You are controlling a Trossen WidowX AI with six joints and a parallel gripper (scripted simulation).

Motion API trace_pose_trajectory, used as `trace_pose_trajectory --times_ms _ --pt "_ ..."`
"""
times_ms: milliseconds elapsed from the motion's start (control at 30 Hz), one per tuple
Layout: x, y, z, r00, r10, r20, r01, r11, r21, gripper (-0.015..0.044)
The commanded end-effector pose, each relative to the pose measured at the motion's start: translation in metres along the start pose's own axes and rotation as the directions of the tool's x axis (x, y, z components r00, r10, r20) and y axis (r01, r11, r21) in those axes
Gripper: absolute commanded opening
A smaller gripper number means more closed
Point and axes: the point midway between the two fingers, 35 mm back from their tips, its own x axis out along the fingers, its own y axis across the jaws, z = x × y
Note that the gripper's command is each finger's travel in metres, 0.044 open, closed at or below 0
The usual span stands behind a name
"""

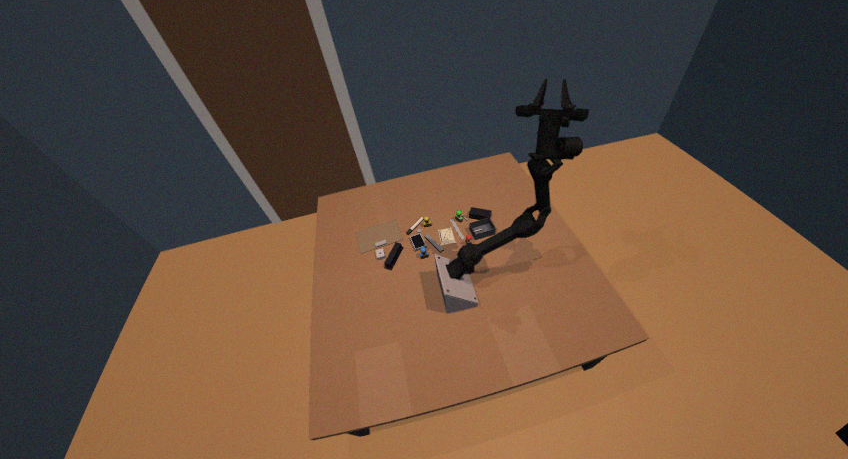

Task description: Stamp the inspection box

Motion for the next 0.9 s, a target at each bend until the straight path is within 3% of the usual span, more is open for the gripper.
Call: trace_pose_trajectory --times_ms 0,233,467,667,867 --pt "0.006 -0.053 -0.008 0.99 -0.143 0.0 0.142 0.981 -0.134 0.0222" --pt "0.008 -0.154 -0.008 0.915 -0.403 0.03 0.384 0.845 -0.372 0.0222" --pt "-0.011 -0.25 0.021 0.773 -0.623 0.121 0.577 0.609 -0.544 0.0222" --pt "-0.052 -0.34 0.06 0.554 -0.797 0.24 0.697 0.287 -0.657 0.0222" --pt "-0.112 -0.412 0.111 0.28 -0.888 0.364 0.716 -0.06 -0.695 0.0222"
